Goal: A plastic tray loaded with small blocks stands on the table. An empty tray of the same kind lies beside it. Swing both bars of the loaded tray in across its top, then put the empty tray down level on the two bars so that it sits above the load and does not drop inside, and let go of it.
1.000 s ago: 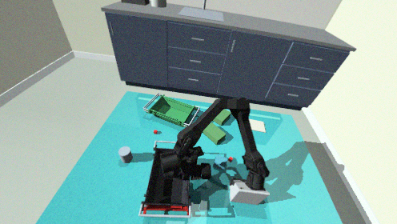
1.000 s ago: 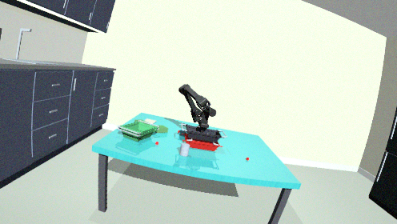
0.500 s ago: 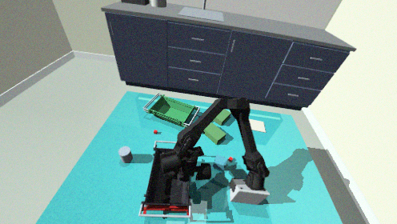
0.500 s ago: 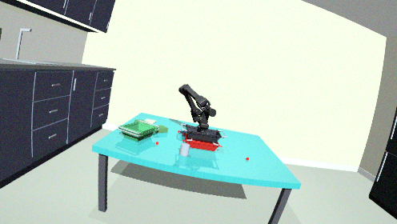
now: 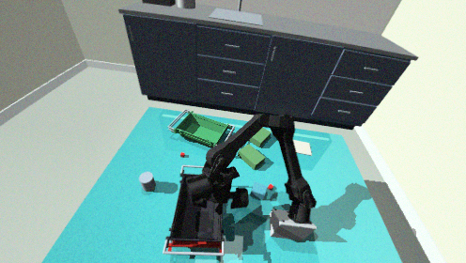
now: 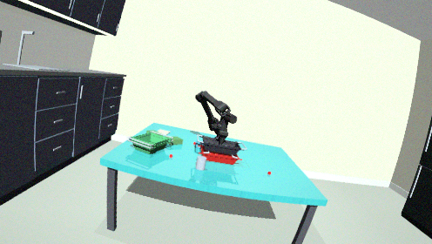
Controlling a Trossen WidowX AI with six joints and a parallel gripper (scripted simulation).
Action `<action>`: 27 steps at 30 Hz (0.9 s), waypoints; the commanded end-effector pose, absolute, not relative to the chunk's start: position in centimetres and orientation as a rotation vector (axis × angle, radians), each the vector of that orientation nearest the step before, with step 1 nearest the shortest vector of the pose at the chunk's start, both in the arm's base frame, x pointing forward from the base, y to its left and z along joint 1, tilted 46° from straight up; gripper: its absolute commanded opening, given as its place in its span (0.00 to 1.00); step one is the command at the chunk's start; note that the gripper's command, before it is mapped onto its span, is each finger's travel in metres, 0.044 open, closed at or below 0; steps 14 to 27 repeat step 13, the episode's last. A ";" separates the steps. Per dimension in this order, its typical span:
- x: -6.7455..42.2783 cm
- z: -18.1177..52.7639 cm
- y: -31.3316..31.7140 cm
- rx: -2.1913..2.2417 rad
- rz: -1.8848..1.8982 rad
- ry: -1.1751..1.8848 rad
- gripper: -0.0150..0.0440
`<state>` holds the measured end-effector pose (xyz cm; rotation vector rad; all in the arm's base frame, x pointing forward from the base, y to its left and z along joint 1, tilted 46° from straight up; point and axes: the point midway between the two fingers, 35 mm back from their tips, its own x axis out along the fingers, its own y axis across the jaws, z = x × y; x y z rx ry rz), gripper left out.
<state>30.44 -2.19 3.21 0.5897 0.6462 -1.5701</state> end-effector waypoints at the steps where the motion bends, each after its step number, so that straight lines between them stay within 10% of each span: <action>1: 31.0 5.0 -0.2 0.603 -1.568 0.647 1.00; 27: 31.0 9.2 3.7 0.597 -1.571 0.649 1.00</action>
